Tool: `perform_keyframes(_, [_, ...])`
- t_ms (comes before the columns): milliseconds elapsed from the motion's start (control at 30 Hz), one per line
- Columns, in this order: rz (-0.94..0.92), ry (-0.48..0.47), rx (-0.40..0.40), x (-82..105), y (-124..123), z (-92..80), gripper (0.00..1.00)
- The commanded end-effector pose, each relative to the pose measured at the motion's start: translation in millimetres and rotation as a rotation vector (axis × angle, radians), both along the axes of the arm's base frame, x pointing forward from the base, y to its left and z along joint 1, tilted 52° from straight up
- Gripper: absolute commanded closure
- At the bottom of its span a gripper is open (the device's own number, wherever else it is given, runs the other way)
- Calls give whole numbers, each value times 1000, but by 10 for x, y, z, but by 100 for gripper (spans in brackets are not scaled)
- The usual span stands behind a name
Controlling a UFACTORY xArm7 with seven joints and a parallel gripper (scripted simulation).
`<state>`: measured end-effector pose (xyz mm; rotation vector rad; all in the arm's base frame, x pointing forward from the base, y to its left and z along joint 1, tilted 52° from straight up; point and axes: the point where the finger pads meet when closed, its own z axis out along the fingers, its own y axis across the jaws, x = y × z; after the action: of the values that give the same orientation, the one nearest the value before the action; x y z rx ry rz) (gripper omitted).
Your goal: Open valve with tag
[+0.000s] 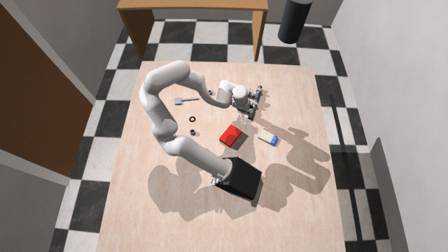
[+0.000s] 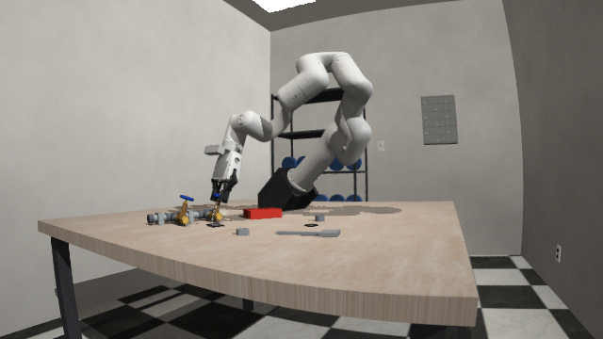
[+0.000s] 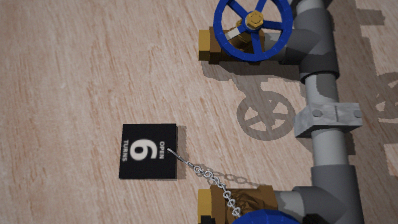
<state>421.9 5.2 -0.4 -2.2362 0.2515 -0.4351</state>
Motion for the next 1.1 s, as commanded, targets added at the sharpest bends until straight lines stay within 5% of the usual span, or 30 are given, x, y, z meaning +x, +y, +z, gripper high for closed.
perform_keyframes(0, [148, -212, -107, 8, -24, 5, 100])
perform_keyframes(367, [471, -568, -323, 8, -24, 5, 100])
perform_keyframes(433, [471, -568, -323, 8, -24, 5, 100])
perform_keyframes(467, [554, -667, -378, 8, -24, 5, 100])
perform_keyframes(933, [926, -1111, -632, 8, -24, 5, 100])
perform_keyframes(1000, [926, -1111, -632, 8, -24, 5, 100])
perform_keyframes(1067, [997, -1220, -692, 8, -24, 5, 100])
